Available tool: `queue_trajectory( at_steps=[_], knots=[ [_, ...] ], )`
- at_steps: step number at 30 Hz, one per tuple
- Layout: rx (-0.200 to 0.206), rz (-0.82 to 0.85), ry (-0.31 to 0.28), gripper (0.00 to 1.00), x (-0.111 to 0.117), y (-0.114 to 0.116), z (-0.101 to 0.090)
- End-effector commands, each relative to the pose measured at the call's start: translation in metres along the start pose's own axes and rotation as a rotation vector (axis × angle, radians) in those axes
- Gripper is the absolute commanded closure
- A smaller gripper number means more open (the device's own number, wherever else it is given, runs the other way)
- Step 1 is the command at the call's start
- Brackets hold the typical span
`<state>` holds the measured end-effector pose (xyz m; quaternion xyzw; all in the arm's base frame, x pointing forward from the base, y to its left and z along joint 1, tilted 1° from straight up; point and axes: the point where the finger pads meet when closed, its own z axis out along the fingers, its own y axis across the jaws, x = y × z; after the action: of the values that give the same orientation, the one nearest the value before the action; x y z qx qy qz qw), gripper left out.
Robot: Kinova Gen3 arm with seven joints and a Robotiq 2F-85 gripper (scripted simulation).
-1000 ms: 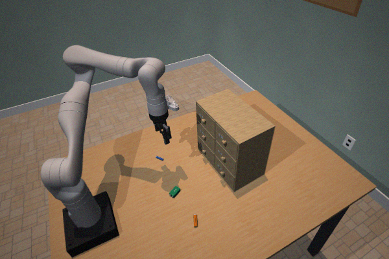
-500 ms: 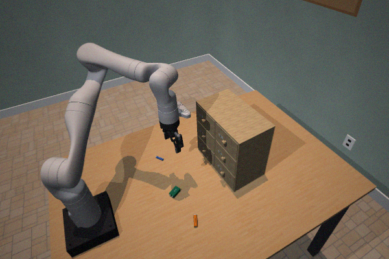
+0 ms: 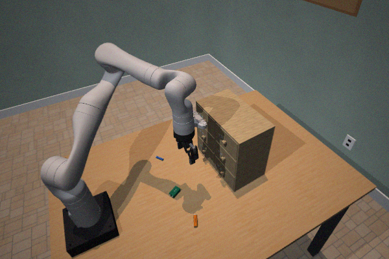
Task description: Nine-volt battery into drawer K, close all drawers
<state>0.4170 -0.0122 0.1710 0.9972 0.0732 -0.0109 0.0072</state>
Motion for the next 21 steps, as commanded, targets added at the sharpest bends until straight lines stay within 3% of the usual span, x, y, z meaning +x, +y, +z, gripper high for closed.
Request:
queue_trajectory(
  at_steps=[1, 21],
  knots=[
    [0.001, 0.014, 0.002, 0.00, 0.0001, 0.0071, -0.0009],
    [0.001, 0.014, 0.018, 0.00, 0.0014, 0.0071, 0.0007]
  ],
)
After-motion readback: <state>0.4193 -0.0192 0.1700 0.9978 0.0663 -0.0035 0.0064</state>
